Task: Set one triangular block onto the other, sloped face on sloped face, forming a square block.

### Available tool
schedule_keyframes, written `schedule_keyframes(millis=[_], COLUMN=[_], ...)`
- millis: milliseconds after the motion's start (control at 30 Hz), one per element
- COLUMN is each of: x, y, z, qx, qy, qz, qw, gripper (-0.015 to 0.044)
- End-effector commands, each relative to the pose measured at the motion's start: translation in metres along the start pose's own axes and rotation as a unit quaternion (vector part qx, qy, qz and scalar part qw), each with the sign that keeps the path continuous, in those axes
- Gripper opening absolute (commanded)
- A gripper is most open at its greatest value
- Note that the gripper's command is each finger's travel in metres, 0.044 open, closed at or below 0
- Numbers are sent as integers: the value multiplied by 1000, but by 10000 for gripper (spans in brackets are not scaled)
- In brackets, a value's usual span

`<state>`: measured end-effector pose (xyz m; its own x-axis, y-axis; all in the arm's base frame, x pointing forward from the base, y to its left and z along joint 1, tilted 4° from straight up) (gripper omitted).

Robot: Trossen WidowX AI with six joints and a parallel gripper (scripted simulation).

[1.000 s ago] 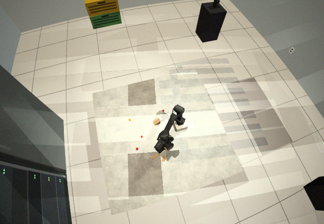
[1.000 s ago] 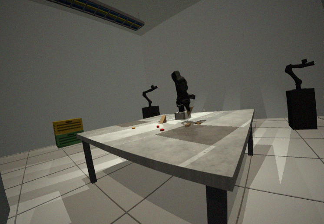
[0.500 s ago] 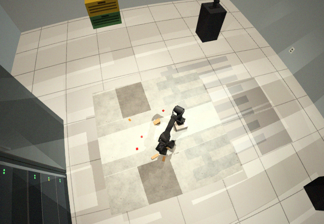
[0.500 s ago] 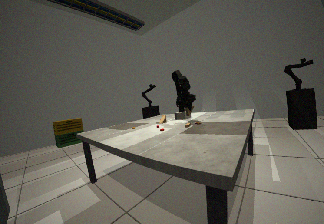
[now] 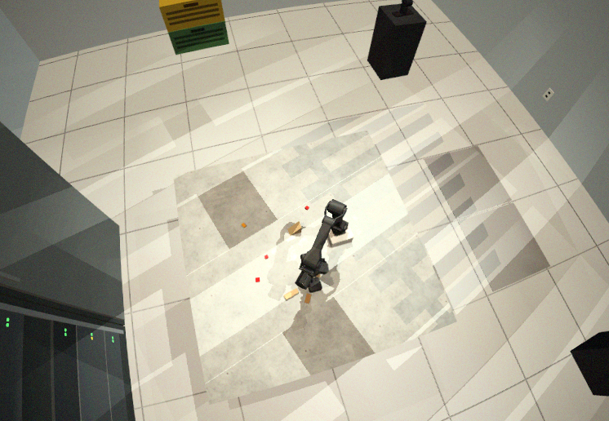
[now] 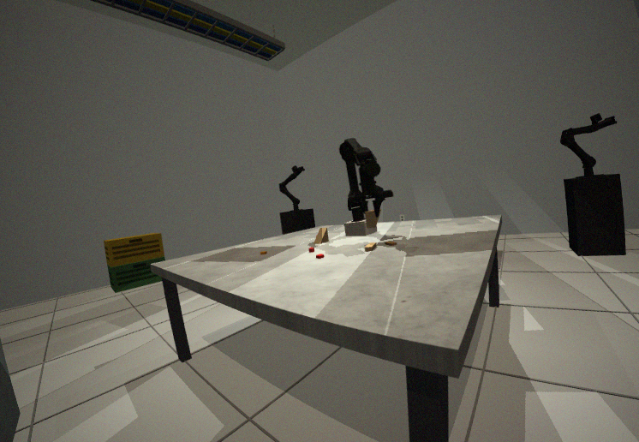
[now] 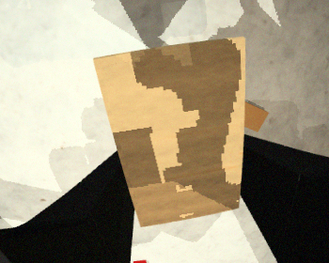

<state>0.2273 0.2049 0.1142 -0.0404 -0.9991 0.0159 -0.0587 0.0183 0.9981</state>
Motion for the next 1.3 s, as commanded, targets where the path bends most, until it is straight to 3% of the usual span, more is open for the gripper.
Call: schedule_keyframes(millis=[0,167,633,1267], x=[-1,-1,20,48], y=[2,3,8,14], z=[-1,-2,-18,-36], qx=[6,6,9,7], qy=[40,29,-209,-513], qz=[5,5,1,-6], qw=[999,1000,978,858], gripper=[0,0,0,0])
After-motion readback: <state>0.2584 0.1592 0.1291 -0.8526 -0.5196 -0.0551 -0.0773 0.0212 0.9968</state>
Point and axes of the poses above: the point midway between the two fingers, 35 mm back from their tips, its own y axis back along the fingers, its own x axis across the jaws, z = x × y, the point moved 4 cm from there along y, back along the fingers, and after that the axes turned 2 degrees about y, right-handed, at the moved point
